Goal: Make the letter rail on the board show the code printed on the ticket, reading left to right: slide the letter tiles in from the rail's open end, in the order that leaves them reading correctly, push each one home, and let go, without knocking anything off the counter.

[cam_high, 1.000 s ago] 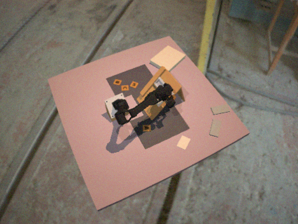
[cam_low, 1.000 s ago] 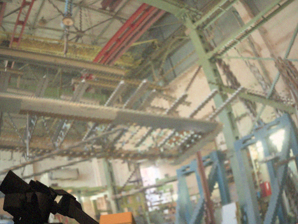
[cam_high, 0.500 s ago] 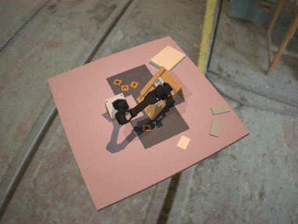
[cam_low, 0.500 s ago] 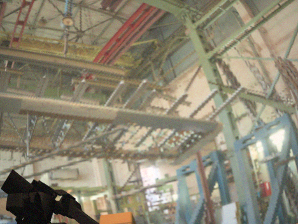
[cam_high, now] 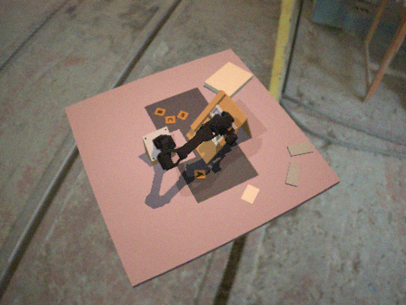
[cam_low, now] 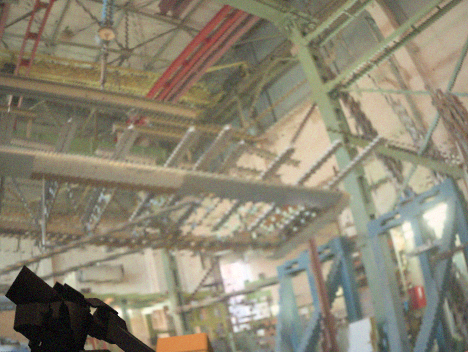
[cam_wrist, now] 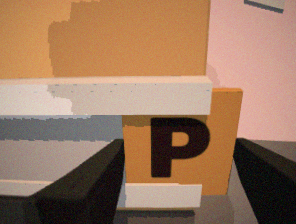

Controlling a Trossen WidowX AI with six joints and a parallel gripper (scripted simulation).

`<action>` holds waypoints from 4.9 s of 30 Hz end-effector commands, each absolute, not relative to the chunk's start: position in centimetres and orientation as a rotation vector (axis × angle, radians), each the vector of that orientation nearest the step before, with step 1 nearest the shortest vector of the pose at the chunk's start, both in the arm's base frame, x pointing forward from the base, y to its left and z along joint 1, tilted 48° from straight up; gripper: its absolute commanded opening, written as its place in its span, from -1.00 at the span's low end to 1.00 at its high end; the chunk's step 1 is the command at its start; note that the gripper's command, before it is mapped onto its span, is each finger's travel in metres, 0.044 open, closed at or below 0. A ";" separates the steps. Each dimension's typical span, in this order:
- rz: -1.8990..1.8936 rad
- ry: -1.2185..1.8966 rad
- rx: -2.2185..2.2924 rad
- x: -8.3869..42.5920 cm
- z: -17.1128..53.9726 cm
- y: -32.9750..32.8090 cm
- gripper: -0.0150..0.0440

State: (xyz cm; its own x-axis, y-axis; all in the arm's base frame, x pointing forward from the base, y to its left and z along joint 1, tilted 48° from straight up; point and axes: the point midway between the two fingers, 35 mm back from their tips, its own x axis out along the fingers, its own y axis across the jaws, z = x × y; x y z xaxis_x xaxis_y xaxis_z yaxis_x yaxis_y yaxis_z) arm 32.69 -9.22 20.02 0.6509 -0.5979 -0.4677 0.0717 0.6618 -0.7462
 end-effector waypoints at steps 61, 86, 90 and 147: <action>-0.428 0.779 -0.756 32.9 16.6 -6.4 -0.49; -0.428 0.780 -0.755 33.1 15.0 -5.0 -0.49; -0.428 0.780 -0.755 33.1 14.8 -4.8 -0.49; -0.427 0.780 -0.753 33.5 11.4 -1.7 -0.49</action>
State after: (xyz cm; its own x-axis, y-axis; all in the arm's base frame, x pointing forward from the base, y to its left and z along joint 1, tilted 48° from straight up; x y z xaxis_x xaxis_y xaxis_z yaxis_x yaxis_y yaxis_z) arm 33.54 -1.86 11.70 0.6494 -0.5958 -0.4725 0.0703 0.6657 -0.7429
